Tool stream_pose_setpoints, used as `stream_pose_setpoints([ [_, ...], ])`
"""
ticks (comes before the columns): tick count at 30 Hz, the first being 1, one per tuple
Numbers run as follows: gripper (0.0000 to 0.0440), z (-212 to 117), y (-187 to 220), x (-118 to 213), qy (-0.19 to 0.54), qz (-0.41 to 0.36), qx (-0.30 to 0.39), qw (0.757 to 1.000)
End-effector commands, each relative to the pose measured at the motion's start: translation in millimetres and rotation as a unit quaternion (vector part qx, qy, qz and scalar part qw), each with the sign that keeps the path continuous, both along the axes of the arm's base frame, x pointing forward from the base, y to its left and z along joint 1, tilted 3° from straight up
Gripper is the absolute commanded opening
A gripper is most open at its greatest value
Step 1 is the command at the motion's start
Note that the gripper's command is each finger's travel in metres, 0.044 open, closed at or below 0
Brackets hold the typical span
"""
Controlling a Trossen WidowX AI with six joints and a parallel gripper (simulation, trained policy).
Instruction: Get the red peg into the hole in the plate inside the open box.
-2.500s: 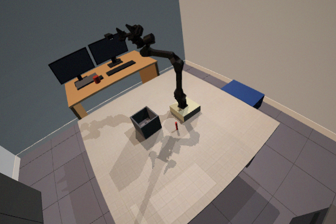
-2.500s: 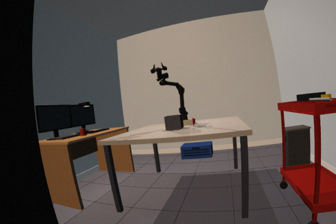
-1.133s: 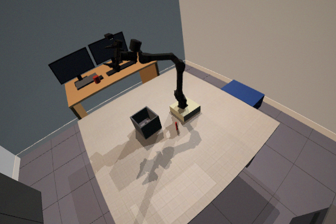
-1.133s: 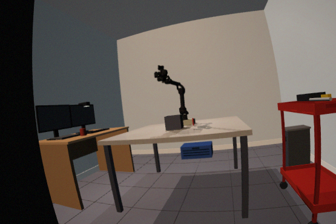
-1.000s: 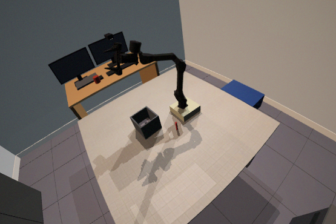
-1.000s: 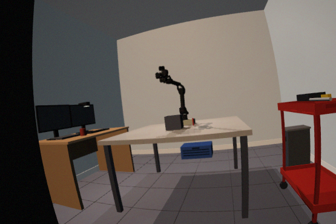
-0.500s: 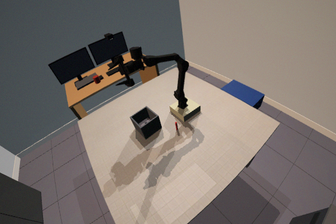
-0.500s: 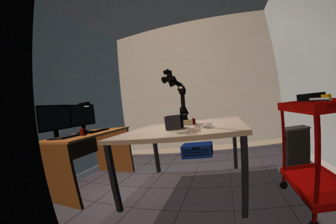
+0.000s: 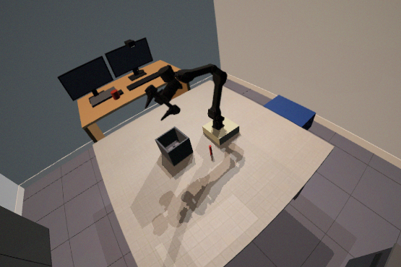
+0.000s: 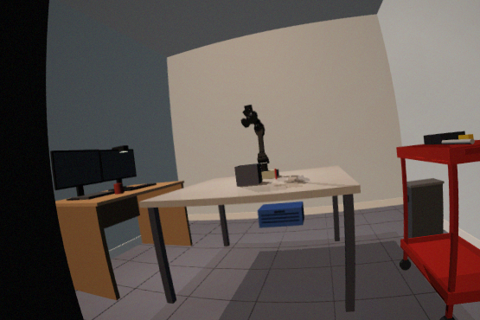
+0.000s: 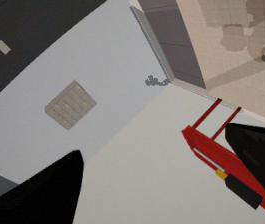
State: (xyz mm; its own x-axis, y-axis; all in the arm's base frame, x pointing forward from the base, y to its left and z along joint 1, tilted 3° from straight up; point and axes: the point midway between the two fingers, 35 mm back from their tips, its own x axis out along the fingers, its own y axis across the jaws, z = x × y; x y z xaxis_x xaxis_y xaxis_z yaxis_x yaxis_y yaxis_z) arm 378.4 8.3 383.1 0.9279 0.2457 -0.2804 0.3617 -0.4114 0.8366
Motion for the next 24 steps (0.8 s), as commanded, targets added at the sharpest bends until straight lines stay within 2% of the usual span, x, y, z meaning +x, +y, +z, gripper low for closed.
stream_pose_setpoints([
  [1,0.0440,-27,20,-11,0.057,0.019,0.015,0.998],
  [12,0.0439,-90,71,-50,0.201,0.073,0.031,0.976],
  [24,0.0436,-153,107,-102,0.345,0.117,0.003,0.931],
])
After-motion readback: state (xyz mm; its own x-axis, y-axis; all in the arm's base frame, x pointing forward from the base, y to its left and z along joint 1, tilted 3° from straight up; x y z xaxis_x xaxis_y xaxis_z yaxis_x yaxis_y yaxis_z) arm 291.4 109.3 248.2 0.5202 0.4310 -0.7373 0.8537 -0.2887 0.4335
